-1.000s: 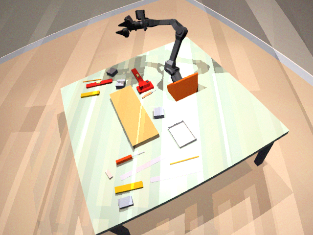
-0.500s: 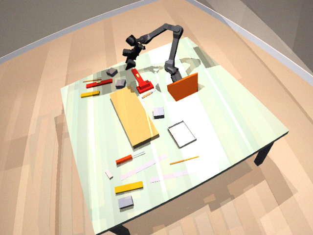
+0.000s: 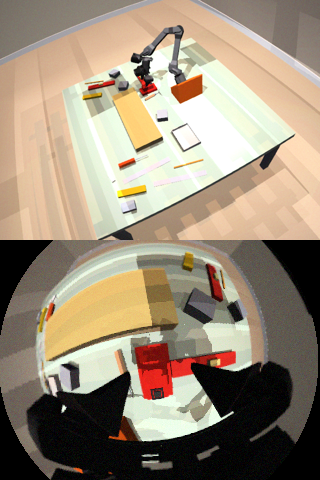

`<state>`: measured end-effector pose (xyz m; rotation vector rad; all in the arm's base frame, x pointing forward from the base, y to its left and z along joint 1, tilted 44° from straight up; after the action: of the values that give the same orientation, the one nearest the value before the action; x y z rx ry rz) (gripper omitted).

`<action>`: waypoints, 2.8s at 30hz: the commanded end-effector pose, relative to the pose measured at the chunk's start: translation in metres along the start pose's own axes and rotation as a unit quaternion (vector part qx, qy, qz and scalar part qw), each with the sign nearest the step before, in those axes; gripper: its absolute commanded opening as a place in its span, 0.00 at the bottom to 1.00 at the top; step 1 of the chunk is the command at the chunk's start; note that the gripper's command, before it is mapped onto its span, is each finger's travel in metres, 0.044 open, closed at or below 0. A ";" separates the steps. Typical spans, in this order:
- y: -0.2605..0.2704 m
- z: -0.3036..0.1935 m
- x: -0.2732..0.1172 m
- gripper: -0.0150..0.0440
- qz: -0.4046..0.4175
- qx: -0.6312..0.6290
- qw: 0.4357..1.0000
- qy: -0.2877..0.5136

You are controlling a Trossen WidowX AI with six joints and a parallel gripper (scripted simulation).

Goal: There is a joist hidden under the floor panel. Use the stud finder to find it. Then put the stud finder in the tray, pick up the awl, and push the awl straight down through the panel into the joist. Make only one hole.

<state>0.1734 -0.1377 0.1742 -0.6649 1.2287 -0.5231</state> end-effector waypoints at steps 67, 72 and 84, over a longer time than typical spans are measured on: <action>0.012 -0.020 0.047 0.60 -0.001 -0.007 1.000 0.005; 0.012 -0.020 0.047 0.54 -0.001 -0.007 1.000 0.005; 0.013 -0.003 0.016 0.25 0.007 -0.003 1.000 0.007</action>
<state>0.1711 -0.1479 0.1404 -0.6597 1.2675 -0.5020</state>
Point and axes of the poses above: the point midway between the two fingers, 35 mm back from their tips, its own x axis out along the fingers, its own y axis across the jaws, z = x × y, the point moved 6 cm from there along -x, back along the fingers, and after that the axes turned 4 degrees about -x, right-handed, at the moved point
